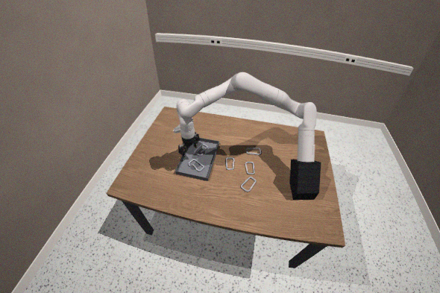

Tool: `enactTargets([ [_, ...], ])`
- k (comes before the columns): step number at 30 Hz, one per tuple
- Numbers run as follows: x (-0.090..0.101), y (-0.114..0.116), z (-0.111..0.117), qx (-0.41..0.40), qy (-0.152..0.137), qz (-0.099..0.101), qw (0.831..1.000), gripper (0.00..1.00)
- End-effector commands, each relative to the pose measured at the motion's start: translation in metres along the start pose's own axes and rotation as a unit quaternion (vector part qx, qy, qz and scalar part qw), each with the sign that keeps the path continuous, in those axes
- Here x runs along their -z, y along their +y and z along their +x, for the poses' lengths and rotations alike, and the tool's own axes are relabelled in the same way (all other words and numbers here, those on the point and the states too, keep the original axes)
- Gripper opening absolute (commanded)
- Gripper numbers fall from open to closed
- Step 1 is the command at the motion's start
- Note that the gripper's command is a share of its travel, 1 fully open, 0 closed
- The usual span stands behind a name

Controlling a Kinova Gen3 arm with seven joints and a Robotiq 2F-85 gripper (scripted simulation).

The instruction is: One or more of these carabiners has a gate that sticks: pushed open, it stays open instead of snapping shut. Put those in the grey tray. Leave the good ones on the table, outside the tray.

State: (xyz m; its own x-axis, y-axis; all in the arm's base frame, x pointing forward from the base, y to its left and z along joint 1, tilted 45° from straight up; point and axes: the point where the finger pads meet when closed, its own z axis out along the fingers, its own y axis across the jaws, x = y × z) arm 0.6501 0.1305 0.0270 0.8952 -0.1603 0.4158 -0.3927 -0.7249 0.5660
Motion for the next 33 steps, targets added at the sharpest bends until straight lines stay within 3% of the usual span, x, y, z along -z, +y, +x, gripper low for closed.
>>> enactTargets([
  [1,0.004,-0.001,0.001,0.000,0.002,0.002,1.000,1.00],
  [2,0.033,0.034,-0.052,0.000,0.000,0.000,1.000,1.00],
  [6,0.034,0.036,-0.054,0.000,0.000,0.000,1.000,1.00],
  [11,0.046,0.049,-0.074,0.000,0.000,0.000,1.000,1.00],
  [18,0.046,0.049,-0.074,0.000,0.000,0.000,1.000,1.00],
  [19,0.062,0.080,-0.126,-0.002,-0.019,-0.021,1.000,1.00],
  [24,0.073,0.091,-0.142,-0.002,-0.019,-0.021,1.000,1.00],
  [33,0.073,0.091,-0.142,-0.002,-0.019,-0.021,1.000,1.00],
])
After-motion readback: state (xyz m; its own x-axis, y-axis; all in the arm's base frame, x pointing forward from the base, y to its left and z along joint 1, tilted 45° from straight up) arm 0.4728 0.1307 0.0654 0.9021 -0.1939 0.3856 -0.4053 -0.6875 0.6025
